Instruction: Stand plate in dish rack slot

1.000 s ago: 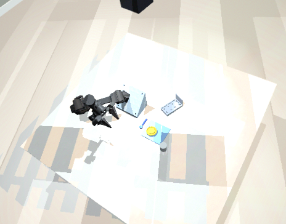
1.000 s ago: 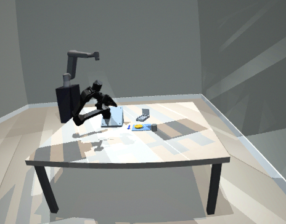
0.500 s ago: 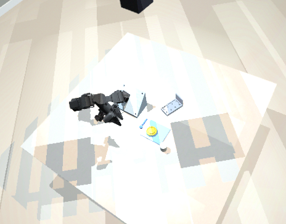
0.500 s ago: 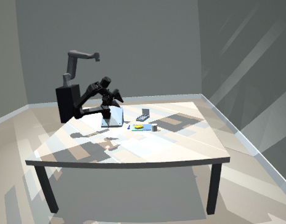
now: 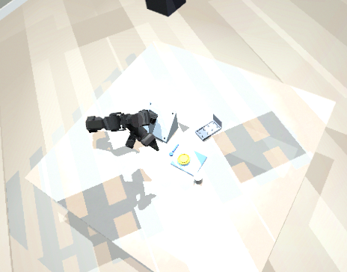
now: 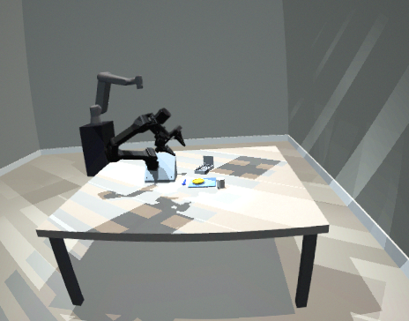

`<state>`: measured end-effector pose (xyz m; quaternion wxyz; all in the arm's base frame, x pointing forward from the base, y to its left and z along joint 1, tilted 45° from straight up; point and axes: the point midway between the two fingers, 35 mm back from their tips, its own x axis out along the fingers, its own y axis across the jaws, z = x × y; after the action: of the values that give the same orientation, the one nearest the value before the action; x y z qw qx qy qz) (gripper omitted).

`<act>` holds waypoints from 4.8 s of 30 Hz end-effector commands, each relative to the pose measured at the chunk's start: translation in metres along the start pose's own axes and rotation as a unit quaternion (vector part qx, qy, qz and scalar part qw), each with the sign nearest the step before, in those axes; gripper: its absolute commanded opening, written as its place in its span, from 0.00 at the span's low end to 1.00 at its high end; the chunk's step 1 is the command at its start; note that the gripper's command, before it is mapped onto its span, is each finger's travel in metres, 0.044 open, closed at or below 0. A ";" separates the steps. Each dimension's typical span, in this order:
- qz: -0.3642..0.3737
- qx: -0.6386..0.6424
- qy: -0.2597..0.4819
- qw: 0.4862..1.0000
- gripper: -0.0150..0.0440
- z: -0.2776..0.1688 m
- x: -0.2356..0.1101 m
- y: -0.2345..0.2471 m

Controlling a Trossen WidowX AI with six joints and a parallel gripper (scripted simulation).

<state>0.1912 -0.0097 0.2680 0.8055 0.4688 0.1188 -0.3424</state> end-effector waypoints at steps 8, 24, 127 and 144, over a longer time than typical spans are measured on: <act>-0.058 -0.164 -0.005 0.985 0.93 -0.020 0.025 0.003; -0.150 -0.403 0.021 0.903 0.93 -0.047 0.068 -0.003; -0.278 -0.757 0.212 0.553 0.52 -0.086 0.203 -0.084; -0.263 -0.761 0.216 0.551 0.25 -0.110 0.150 -0.026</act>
<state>0.2989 -0.0015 0.1085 0.6841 -0.3133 0.6242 -0.2102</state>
